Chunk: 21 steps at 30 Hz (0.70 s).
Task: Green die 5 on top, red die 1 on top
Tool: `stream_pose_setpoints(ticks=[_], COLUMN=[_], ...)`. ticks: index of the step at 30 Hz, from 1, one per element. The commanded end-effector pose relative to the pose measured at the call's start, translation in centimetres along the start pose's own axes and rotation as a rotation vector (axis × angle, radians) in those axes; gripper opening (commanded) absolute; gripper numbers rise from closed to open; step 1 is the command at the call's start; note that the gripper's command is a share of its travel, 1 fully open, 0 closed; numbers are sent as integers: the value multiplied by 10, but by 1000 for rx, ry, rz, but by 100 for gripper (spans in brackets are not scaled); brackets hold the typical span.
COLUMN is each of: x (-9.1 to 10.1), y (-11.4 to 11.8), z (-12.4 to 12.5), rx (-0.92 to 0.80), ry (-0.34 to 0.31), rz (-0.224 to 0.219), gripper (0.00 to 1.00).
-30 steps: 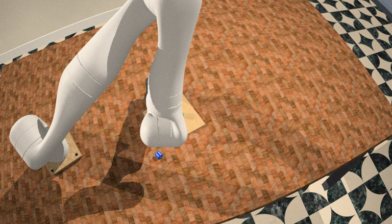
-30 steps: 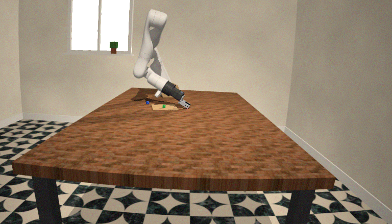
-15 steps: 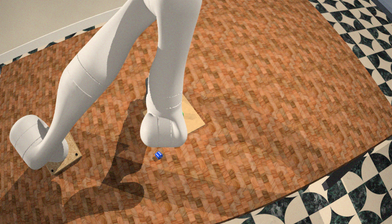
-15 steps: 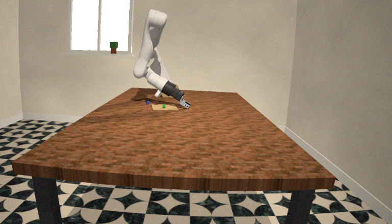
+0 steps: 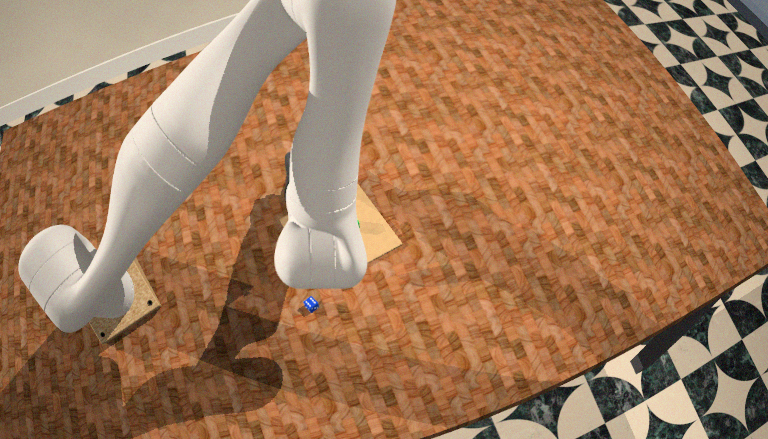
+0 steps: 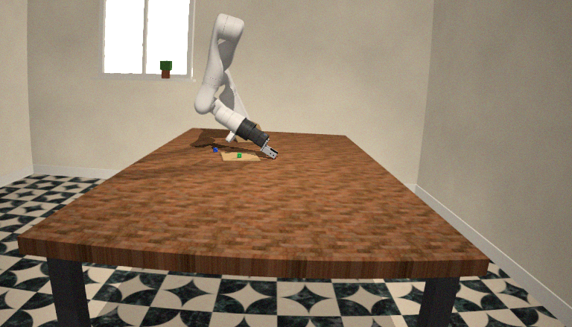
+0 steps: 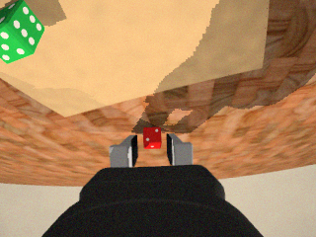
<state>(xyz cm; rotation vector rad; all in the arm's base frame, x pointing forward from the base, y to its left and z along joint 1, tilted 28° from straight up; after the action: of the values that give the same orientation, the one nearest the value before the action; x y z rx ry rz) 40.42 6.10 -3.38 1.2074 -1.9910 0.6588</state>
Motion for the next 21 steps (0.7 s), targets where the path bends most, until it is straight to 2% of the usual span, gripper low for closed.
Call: stream_pose_setpoints(ticks=[1, 8, 17, 21], x=[0, 3, 33, 40], y=[0, 0, 0, 0], z=[-1, -1, -1, -1], rx=[1, 1, 1, 1], ry=[-1, -1, -1, -1], rz=[0, 0, 0, 0], gripper=[64, 64, 64, 64])
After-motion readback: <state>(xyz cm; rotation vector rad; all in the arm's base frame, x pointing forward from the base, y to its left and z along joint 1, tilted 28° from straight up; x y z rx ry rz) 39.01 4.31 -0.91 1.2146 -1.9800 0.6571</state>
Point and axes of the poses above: the point where the finger pads meet when closed, its own x axis back along the fingers, its own y axis across the jaws, z = x × y, the point moved 1 cm from there along x, back along the fingers, and after that the axes turned 14 degrees about -x, right-handed, at the moved point
